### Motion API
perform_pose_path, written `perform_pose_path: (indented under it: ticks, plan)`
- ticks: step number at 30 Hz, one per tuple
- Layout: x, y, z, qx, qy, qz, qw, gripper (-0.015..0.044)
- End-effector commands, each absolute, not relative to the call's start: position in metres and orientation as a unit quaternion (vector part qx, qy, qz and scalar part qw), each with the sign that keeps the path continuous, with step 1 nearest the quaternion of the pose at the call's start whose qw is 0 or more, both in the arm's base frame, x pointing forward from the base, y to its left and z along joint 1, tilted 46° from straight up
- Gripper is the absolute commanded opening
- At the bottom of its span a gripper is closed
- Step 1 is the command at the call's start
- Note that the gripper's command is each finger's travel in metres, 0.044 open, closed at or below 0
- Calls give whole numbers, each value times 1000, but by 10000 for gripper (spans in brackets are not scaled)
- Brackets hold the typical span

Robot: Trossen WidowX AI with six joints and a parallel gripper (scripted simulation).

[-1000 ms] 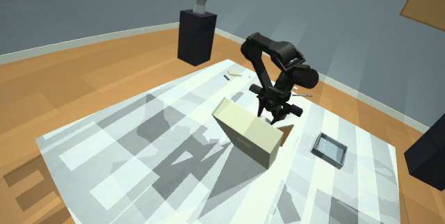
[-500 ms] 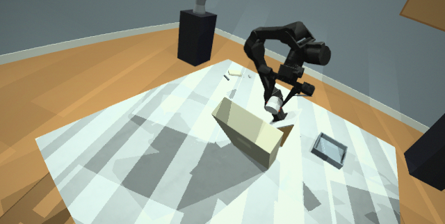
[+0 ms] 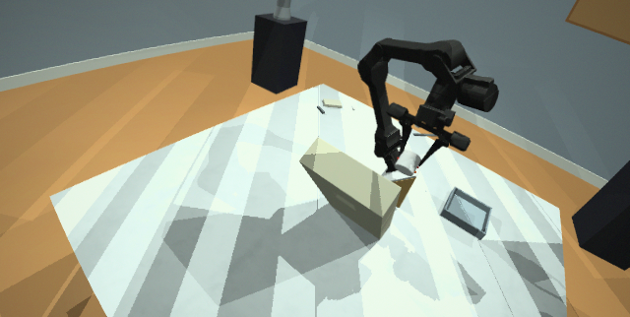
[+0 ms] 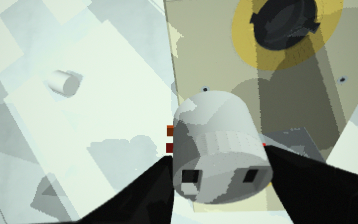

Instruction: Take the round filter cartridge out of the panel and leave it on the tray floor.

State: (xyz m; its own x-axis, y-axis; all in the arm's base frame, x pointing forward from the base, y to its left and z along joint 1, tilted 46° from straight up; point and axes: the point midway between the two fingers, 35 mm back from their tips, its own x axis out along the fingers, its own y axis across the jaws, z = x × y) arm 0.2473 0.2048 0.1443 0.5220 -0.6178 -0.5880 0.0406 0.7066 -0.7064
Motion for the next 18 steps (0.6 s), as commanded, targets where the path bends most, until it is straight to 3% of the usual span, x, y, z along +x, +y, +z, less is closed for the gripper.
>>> perform_pose_path:
  ticks: [1, 7, 18]
  plan:
    - [250, 216, 129, -315, 445, -218, 809, 0]
    - [248, 219, 124, -321, 451, -210, 806, 0]
    - [208, 262, 66, -407, 535, -48, 739, 0]
